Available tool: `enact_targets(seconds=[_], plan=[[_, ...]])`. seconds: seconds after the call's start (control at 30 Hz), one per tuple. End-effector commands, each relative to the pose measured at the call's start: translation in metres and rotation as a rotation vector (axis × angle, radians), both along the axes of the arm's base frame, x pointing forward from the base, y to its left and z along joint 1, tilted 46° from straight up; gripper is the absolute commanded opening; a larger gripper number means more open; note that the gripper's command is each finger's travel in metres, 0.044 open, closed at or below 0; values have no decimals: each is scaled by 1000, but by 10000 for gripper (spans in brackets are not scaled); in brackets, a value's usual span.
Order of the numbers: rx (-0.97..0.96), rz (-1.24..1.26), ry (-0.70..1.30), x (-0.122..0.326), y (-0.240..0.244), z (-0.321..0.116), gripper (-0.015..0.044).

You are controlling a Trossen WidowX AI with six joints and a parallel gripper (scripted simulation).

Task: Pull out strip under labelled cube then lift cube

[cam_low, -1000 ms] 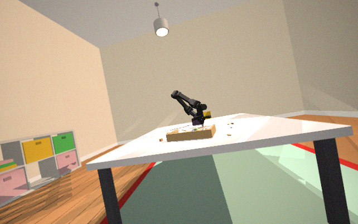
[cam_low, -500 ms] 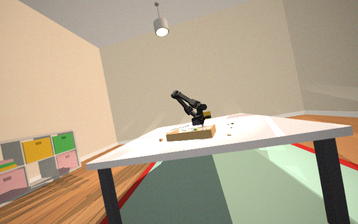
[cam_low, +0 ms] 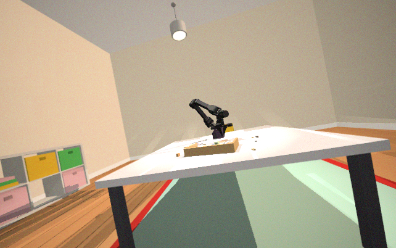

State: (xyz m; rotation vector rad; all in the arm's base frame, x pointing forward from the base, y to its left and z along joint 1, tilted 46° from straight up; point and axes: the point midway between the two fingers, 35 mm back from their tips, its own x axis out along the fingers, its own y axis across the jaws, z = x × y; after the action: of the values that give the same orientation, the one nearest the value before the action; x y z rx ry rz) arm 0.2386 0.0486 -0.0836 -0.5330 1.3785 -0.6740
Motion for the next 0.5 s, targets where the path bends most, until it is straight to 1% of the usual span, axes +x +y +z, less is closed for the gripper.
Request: enact_targets(seconds=[0.0,0.33,0.37,0.47], plan=[[-1,-25,-24,16,0,4,157],[-1,-25,-26,54,1,15,420],[-1,-25,-26,58,1,16,440],[-1,-25,-26,70,1,19,440]])
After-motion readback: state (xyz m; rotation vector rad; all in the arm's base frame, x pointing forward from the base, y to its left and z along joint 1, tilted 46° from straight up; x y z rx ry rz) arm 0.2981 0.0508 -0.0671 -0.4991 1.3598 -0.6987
